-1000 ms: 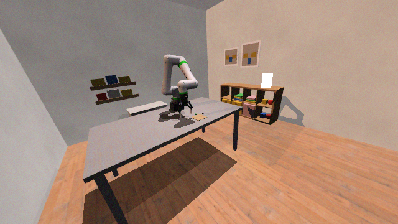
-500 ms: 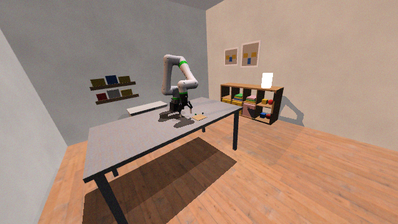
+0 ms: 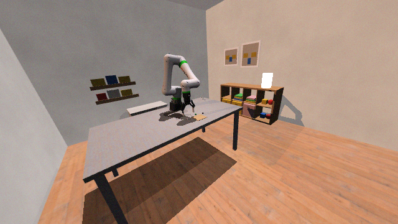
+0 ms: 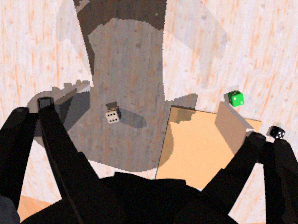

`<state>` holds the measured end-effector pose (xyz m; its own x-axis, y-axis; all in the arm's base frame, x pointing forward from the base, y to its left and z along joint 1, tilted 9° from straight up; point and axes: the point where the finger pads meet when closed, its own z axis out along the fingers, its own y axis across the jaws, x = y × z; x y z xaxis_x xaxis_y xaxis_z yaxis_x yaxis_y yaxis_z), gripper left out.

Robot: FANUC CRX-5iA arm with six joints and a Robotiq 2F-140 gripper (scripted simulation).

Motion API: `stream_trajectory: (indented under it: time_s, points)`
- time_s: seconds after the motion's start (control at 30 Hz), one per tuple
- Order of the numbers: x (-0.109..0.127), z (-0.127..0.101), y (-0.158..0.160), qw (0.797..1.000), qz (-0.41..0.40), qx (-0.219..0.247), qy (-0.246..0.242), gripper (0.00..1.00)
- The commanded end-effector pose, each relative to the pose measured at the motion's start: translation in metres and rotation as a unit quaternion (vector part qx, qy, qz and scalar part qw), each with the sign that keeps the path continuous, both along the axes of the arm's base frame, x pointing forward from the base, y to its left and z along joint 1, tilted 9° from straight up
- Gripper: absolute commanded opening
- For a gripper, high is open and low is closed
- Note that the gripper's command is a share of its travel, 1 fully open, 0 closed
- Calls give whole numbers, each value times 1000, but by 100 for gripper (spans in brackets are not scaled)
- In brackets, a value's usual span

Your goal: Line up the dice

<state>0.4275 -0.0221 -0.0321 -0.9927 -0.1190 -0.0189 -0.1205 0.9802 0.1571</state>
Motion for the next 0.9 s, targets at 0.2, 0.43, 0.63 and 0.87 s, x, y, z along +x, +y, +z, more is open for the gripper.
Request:
stream_trajectory:
  time_s: [0.2,0.43,0.63,0.87]
  points:
    - [-28,12,68,1000,-1,-2,-1,100]
    - [-43,17,102,1000,-1,-2,-1,100]
    - [-45,18,107,1000,-1,-2,-1,100]
    - [-45,18,108,1000,-1,-2,-1,100]
